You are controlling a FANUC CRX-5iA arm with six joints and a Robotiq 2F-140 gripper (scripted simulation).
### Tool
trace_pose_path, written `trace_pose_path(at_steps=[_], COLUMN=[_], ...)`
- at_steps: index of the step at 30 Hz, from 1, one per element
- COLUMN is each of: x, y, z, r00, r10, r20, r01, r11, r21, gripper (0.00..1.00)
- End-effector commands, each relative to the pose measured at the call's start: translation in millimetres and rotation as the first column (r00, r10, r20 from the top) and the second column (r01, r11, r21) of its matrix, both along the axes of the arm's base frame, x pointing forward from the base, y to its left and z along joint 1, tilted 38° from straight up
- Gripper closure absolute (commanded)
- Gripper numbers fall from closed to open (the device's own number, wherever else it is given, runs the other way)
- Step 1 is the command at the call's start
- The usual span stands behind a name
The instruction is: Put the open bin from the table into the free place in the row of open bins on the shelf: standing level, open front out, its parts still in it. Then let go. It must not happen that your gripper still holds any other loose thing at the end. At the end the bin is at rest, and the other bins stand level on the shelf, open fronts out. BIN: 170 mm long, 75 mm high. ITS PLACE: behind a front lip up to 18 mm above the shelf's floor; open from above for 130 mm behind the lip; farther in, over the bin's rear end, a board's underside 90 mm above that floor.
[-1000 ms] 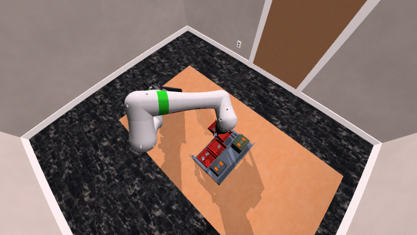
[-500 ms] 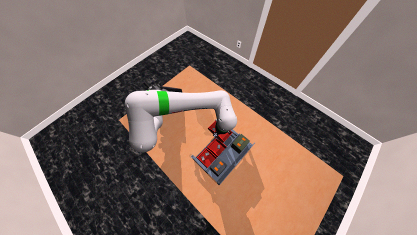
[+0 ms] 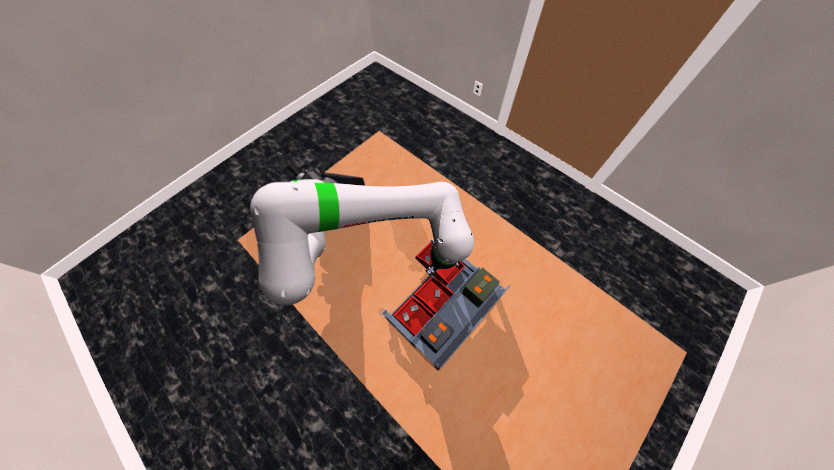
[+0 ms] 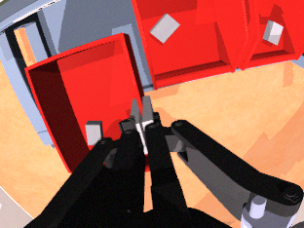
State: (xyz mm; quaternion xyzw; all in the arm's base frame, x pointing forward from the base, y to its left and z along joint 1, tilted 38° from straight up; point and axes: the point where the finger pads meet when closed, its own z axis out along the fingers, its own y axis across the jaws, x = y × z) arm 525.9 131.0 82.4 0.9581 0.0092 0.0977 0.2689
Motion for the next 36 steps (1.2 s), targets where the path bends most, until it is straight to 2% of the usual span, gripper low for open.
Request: trace_pose_path(at_steps=[1,36], x=[0.4,1.6], y=[-0.2,-1.8], z=[-0.5,-3.1], r00=[1.0,1.0], r10=[0.0,0.0], r20=[0.0,0.0], r01=[0.0,0.0], r11=[1.0,1.0], r21=[0.0,0.0], gripper=[1.0,1.0])
